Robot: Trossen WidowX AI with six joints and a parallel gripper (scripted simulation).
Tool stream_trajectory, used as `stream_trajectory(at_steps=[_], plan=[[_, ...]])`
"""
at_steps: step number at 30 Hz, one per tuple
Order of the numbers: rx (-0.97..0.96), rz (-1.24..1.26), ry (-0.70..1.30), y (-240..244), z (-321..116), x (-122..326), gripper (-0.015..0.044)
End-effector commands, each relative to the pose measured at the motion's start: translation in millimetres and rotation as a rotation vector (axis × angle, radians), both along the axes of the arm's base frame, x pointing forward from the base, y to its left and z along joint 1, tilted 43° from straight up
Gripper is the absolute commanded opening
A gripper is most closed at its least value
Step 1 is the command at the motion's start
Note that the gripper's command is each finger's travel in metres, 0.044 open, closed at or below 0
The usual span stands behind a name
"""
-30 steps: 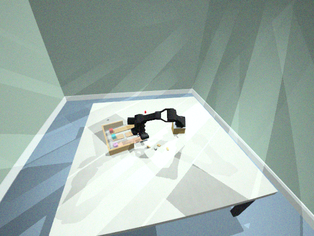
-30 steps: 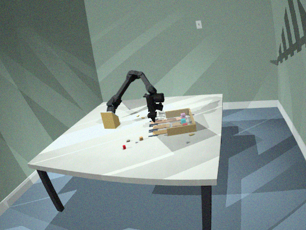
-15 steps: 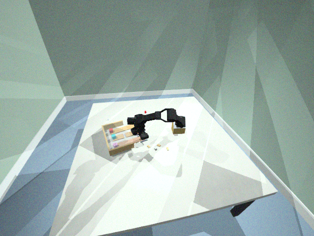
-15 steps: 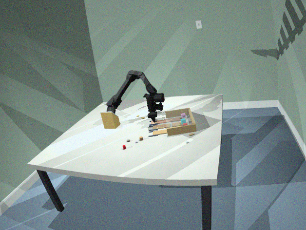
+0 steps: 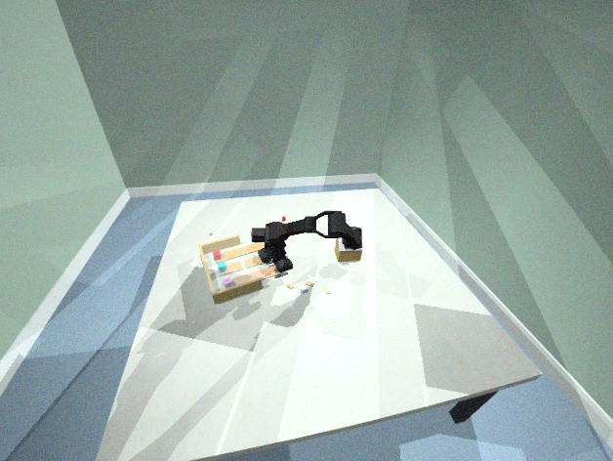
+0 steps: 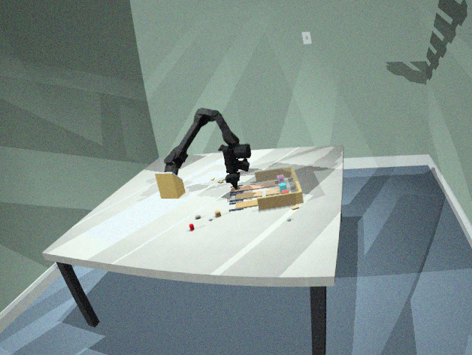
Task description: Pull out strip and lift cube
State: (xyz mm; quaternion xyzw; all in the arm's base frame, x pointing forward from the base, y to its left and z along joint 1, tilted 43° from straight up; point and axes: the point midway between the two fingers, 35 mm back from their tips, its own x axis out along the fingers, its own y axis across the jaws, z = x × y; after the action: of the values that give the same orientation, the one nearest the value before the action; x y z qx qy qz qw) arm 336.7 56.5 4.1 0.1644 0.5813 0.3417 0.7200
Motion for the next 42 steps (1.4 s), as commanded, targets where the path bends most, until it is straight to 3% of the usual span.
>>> stream_trajectory(at_steps=[1,42], plan=[[-0.002,0.010,0.013,1.3,-5.6,-10.3,0.0000],[-0.002,0.010,0.017,-9.5,-24.3,-69.1,0.0000]])
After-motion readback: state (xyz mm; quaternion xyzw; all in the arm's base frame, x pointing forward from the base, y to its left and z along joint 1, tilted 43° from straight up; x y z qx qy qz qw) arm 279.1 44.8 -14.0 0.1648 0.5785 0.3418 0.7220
